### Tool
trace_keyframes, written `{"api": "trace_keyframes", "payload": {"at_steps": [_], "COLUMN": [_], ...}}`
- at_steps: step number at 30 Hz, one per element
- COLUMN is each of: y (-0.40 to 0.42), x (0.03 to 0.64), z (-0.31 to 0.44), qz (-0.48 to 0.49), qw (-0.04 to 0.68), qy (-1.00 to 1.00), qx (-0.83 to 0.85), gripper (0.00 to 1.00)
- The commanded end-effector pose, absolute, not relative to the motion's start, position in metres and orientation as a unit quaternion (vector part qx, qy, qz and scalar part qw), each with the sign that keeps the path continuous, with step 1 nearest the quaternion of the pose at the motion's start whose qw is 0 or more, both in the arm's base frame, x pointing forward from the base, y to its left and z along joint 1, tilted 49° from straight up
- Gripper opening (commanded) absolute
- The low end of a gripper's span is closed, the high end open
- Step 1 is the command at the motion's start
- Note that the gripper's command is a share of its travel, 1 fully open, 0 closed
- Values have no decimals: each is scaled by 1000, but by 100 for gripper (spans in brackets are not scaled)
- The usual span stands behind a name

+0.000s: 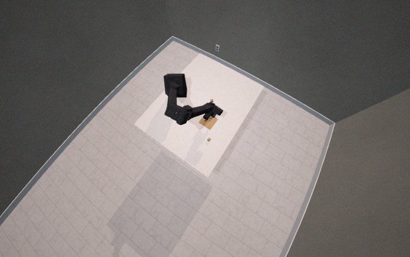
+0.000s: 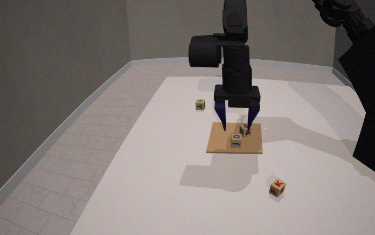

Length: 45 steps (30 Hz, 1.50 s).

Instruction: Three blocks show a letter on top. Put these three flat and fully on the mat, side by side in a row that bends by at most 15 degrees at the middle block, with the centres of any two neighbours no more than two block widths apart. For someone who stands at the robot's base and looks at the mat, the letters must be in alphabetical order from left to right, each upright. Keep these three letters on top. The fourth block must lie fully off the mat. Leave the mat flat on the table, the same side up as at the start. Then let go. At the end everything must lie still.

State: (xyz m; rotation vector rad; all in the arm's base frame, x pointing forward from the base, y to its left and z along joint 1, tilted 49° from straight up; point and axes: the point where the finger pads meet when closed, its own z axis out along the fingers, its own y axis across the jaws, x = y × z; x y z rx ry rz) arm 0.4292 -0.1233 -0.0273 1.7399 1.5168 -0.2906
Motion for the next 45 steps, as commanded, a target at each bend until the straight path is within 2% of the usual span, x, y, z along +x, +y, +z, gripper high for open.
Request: {"api": "trace_keyframes", "payload": {"at_steps": [1,45], "y": [-113,-83], "x": [430,419], "z": [-19,14], "qz": [-105,-100], "qw": [402,406], "qy": [597,593], "qx": [686,688], "gripper": [57,57]}}
